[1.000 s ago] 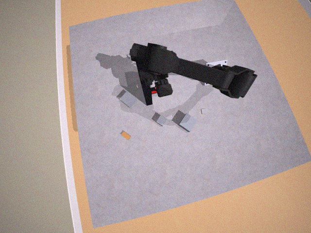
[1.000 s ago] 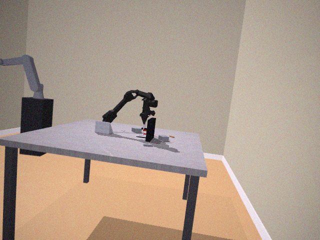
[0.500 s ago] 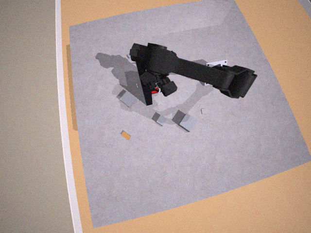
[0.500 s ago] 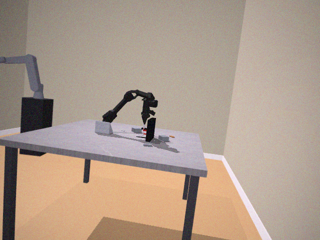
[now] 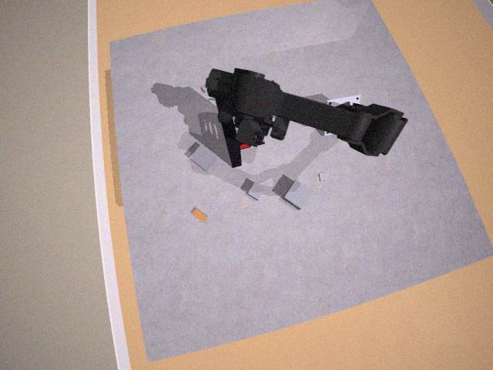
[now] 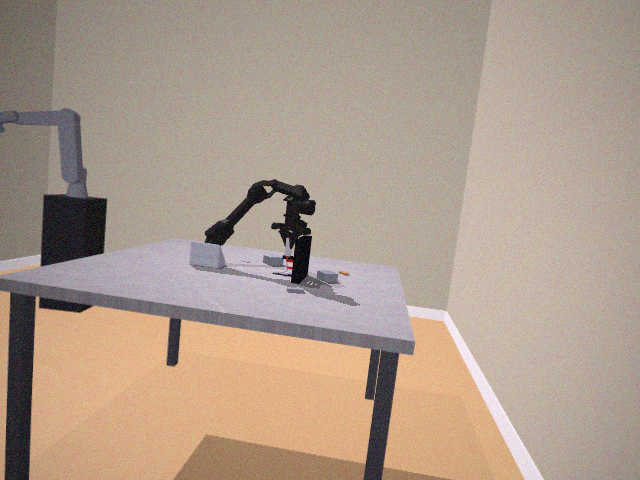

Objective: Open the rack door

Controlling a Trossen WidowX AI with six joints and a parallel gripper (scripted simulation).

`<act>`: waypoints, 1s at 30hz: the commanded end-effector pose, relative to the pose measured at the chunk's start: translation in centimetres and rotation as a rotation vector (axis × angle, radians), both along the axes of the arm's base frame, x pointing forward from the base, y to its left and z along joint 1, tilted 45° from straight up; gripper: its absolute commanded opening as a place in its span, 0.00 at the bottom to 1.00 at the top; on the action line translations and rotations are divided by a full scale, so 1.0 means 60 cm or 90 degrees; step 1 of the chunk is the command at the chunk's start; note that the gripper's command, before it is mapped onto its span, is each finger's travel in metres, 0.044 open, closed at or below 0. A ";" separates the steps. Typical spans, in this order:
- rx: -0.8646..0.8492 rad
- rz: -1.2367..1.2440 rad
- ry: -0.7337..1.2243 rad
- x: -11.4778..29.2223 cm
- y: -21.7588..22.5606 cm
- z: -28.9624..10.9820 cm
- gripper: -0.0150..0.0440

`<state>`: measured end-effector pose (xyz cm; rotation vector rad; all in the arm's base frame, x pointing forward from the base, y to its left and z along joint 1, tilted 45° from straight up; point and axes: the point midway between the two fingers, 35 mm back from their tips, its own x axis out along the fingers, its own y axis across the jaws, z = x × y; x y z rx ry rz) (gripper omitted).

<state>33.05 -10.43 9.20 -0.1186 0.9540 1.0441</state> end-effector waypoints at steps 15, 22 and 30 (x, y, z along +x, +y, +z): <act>-0.087 0.400 -0.378 0.000 0.001 -0.001 0.29; -0.090 0.414 -0.392 0.000 0.001 -0.001 0.29; -0.090 0.414 -0.392 0.000 0.001 -0.001 0.29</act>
